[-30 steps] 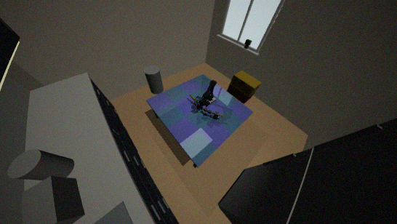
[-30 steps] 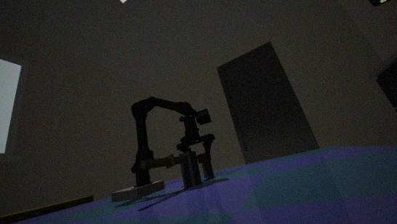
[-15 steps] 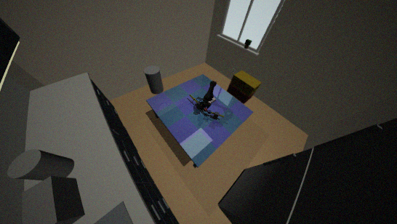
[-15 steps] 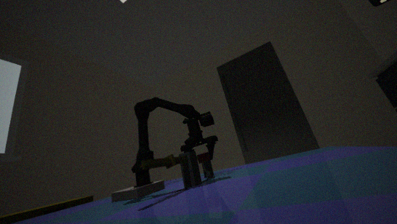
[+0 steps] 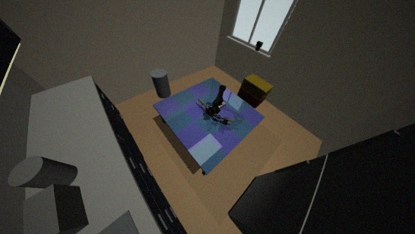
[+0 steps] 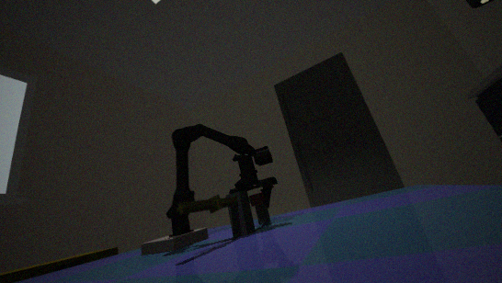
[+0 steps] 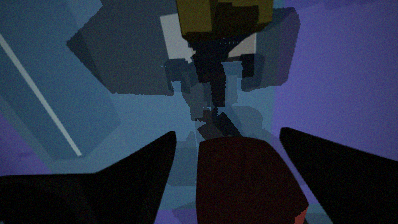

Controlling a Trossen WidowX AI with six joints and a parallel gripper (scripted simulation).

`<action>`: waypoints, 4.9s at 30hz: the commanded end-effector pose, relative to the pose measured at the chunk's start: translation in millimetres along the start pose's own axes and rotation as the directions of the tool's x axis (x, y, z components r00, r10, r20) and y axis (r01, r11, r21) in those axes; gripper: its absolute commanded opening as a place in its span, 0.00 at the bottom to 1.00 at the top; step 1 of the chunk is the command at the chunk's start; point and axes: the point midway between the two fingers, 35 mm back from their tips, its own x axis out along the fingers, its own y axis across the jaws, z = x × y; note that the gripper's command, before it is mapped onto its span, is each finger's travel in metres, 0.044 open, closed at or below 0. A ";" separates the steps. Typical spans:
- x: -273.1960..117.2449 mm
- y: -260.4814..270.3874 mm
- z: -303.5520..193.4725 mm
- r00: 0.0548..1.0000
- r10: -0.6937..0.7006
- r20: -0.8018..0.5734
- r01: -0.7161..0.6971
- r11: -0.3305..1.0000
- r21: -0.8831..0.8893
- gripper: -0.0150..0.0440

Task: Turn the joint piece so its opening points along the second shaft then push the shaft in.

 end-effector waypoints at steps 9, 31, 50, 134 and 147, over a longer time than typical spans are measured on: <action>2.1 -0.4 0.7 1.000 -0.002 0.004 0.002 1.000 0.004 0.56; 2.1 -0.4 0.7 1.000 -0.002 0.004 0.002 1.000 0.004 0.56; 2.1 -0.4 0.7 1.000 -0.002 0.004 0.002 1.000 0.004 0.56; -3.0 3.6 0.2 0.996 -0.001 0.087 0.008 0.997 -0.077 0.25; -2.6 3.1 0.4 0.997 -0.002 0.082 0.007 0.998 -0.067 0.30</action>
